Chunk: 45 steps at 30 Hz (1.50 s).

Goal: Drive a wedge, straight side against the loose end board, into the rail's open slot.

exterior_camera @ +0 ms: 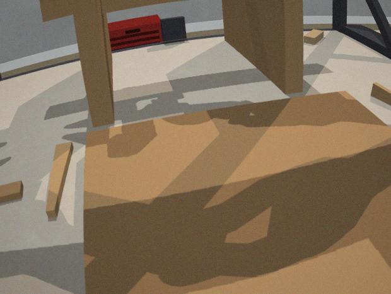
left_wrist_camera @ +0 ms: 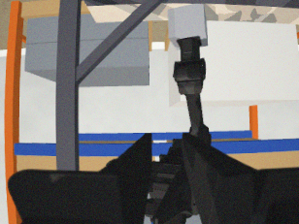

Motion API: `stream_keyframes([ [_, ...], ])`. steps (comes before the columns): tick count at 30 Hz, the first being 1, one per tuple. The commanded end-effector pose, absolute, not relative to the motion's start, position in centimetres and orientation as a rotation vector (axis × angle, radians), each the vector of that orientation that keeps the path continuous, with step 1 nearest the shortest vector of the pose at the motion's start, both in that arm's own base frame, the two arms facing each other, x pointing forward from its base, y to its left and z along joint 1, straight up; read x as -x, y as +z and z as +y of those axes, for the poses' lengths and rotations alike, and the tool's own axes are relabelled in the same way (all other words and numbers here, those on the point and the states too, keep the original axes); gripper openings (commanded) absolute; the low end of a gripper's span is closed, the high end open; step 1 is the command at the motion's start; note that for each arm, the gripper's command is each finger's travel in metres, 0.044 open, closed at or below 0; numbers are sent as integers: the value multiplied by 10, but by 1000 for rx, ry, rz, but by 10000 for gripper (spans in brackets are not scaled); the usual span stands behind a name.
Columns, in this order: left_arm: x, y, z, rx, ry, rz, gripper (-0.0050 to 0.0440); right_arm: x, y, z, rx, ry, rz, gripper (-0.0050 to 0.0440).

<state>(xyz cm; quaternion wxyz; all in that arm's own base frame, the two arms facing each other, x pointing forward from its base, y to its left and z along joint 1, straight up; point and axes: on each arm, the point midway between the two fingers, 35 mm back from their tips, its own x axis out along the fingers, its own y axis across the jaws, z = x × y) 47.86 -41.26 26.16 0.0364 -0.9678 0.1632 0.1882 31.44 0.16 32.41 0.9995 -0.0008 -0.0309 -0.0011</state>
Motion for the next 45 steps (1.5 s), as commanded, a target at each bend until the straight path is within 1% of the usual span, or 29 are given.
stream_keyframes([
  [1, -474, 290, -407, 3013, 523, 508, 96, -311, 334, 2, 1, -2, -90, 175],
  [15, -474, 290, -407, 3013, 523, 508, 96, -311, 334, 2, 1, -2, -90, 175],
  [16, -476, 289, -400, 3039, 546, 501, 96, -312, 334, 2, 1, -2, -89, 0],
  [30, -486, 336, -309, 3661, 656, 378, 96, -311, 334, 2, 1, -2, -90, 0],
  [33, -487, 336, -312, 3659, 651, 390, 96, -312, 334, 2, 1, -2, -89, 0],
  [35, -486, 340, -300, 3717, 663, 365, 96, -311, 334, 2, 1, -2, -90, 0],
  [40, -482, 351, -262, 3954, 701, 297, 96, -333, 332, -1, 111, 11, 16, -2],
  [45, -476, 359, -232, 4158, 729, 250, 96, -356, 316, -6, 261, 56, 184, -4],
])
